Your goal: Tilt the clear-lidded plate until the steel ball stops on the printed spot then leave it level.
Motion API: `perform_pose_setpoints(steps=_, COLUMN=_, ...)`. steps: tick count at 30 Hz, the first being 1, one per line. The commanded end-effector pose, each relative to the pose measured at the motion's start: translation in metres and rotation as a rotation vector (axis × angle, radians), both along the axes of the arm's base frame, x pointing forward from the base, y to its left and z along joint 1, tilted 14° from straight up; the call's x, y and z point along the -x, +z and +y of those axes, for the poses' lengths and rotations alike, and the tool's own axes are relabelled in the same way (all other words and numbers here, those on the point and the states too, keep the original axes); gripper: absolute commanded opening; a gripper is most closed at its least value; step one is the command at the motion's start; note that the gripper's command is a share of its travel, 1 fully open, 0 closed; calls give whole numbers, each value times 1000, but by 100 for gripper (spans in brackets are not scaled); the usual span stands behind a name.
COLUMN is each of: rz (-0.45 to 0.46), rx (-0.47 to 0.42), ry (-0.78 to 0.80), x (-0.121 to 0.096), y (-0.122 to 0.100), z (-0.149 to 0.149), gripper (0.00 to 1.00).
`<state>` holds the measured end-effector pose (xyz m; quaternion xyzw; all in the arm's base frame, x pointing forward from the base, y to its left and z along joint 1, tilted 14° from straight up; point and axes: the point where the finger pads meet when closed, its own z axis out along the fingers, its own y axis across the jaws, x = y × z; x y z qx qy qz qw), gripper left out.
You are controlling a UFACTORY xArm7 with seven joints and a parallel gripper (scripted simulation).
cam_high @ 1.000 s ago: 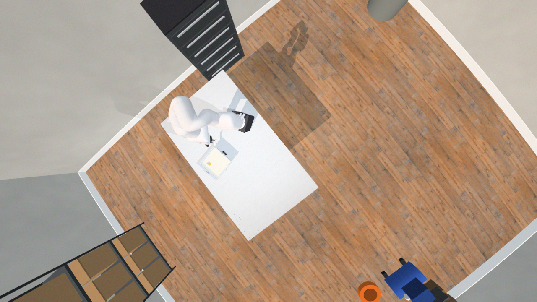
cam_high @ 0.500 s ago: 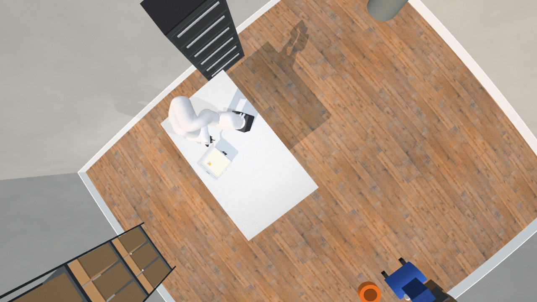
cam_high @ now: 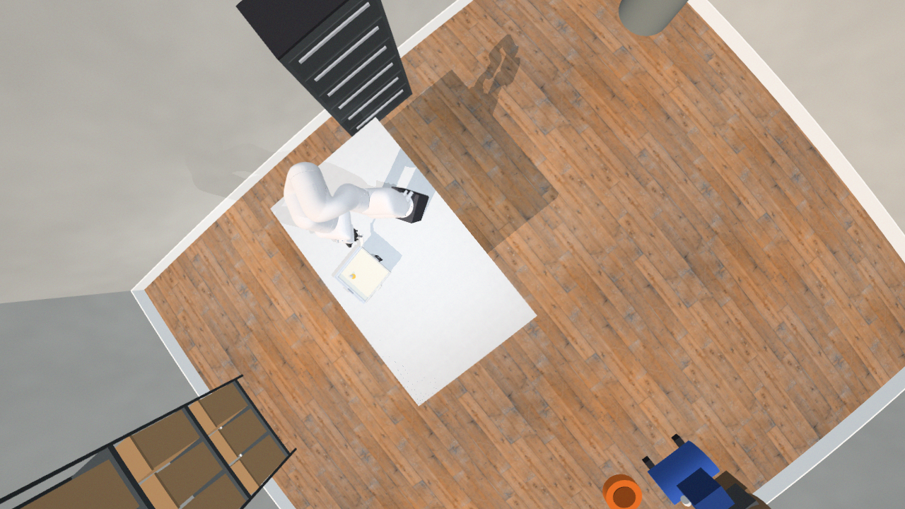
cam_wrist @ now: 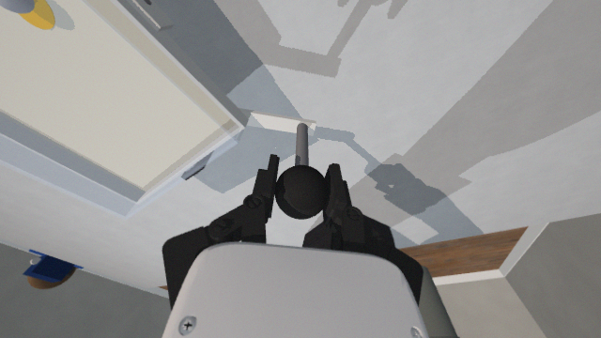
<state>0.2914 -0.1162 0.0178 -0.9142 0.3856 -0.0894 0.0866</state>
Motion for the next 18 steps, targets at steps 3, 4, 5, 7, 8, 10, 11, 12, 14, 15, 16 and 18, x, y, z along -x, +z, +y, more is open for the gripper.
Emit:
perform_pose_setpoints(steps=3, rz=-3, rx=1, ry=0, x=-1, y=3, z=0, gripper=0)
perform_pose_setpoints(steps=4, rz=-3, rx=1, ry=0, x=-1, y=3, z=1, gripper=0)
perform_pose_setpoints(steps=5, rz=-3, rx=1, ry=0, x=-1, y=3, z=1, gripper=0)
perform_pose_setpoints(steps=7, rz=-3, rx=1, ry=0, x=-1, y=4, z=1, gripper=0)
perform_pose_setpoints(steps=8, rz=-3, rx=1, ry=0, x=-1, y=4, z=1, gripper=0)
perform_pose_setpoints(steps=10, rz=-3, rx=1, ry=0, x=-1, y=4, z=1, gripper=0)
perform_pose_setpoints(steps=11, rz=-3, rx=1, ry=0, x=-1, y=4, z=1, gripper=0)
perform_pose_setpoints(steps=12, rz=-3, rx=1, ry=0, x=-1, y=4, z=1, gripper=0)
perform_pose_setpoints(steps=14, rz=-3, rx=1, ry=0, x=-1, y=4, z=0, gripper=0)
perform_pose_setpoints(steps=15, rz=-3, rx=1, ry=0, x=-2, y=4, z=0, gripper=0)
perform_pose_setpoints(steps=16, rz=-3, rx=1, ry=0, x=-2, y=3, z=-1, gripper=0)
perform_pose_setpoints(steps=18, rz=-3, rx=1, ry=0, x=-3, y=3, z=-1, gripper=0)
